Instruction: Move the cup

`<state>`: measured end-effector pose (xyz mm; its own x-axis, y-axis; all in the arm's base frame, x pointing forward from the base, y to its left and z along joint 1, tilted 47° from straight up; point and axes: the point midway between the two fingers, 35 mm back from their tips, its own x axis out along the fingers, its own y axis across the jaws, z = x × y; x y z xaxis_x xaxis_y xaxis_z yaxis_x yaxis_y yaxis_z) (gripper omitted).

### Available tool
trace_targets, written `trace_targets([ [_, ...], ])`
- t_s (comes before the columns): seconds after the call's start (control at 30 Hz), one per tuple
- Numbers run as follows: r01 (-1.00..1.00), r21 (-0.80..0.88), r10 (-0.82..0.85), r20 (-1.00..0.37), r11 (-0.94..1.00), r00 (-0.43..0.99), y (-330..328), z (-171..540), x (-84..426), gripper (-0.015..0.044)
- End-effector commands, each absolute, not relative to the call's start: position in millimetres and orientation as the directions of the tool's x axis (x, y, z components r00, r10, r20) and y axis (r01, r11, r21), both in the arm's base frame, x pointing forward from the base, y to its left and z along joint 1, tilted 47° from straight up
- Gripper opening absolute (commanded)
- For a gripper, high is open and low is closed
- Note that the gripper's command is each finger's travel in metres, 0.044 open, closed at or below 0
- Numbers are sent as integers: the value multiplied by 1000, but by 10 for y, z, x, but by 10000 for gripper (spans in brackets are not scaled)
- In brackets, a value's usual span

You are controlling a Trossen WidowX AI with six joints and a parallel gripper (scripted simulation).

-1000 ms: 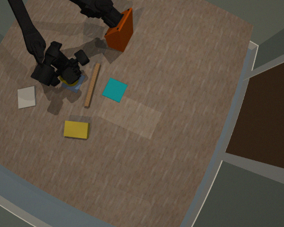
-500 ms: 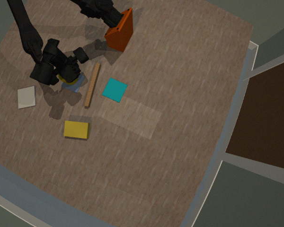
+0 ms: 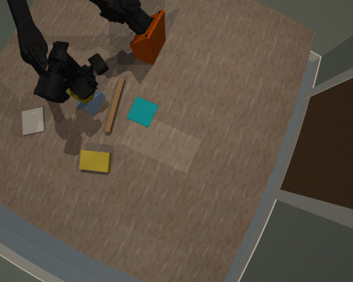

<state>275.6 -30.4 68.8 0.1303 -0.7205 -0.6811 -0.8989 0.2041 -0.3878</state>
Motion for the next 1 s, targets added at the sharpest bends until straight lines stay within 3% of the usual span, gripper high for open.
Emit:
trace_targets([
  [0.0,-900,-386,-720,-681,201,131,-301,683,2757,0],
  [0.97,-897,-391,-715,-686,207,134,12,362,2658,0],
])
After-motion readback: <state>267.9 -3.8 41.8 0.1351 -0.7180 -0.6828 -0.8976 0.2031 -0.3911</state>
